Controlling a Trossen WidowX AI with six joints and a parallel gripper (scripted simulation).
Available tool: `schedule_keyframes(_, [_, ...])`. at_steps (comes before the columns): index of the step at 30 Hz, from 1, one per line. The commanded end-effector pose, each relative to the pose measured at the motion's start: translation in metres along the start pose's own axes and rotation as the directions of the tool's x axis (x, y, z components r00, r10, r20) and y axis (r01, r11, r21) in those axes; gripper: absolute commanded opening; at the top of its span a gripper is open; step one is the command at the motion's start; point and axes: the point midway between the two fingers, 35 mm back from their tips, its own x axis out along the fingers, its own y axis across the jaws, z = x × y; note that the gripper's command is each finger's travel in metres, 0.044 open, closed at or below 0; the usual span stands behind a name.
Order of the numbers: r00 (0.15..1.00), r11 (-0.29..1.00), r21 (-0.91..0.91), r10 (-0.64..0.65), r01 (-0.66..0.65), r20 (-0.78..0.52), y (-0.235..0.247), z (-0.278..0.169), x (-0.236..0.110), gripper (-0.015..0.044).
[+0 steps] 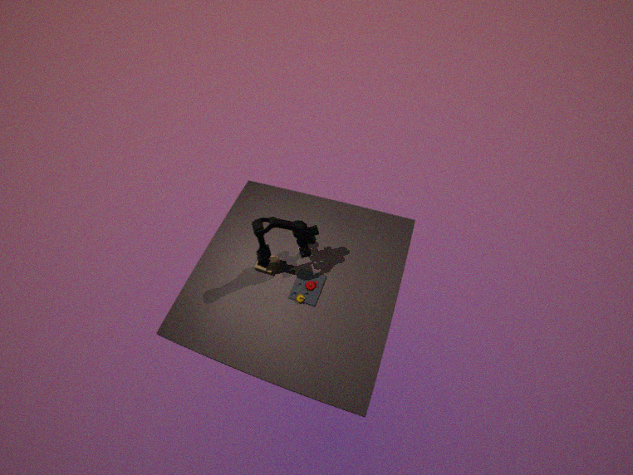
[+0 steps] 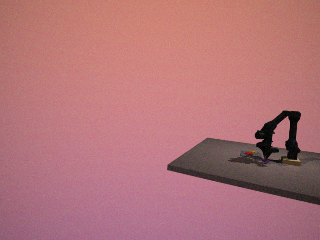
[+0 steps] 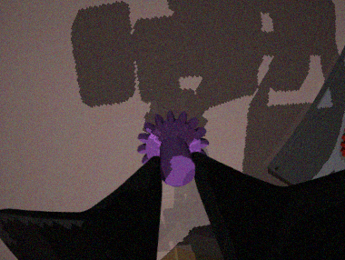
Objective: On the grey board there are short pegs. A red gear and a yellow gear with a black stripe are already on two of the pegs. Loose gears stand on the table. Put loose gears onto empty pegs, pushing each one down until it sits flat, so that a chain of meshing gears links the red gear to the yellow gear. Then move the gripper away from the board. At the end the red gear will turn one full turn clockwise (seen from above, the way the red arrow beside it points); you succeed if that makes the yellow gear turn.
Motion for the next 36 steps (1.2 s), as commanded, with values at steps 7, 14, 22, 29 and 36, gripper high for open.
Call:
schedule_keyframes(7, [1.0, 1.0, 0.002, -0.002, 0.002, 0.016, -0.001, 0.007, -0.026, 0.0])
schedule_keyframes(14, [1.0, 1.0, 0.002, -0.002, 0.002, 0.016, -0.002, 0.008, -0.042, 0.0])
schedule_keyframes(22, [1.0, 1.0, 0.002, -0.002, 0.002, 0.016, -0.003, 0.008, -0.061, 0.0])
schedule_keyframes(29, [1.0, 1.0, 0.002, -0.002, 0.002, 0.016, -0.004, 0.007, -0.077, 0.0])
schedule_keyframes(36, [1.0, 1.0, 0.002, -0.002, 0.002, 0.016, -0.005, 0.005, -0.093, 0.0])
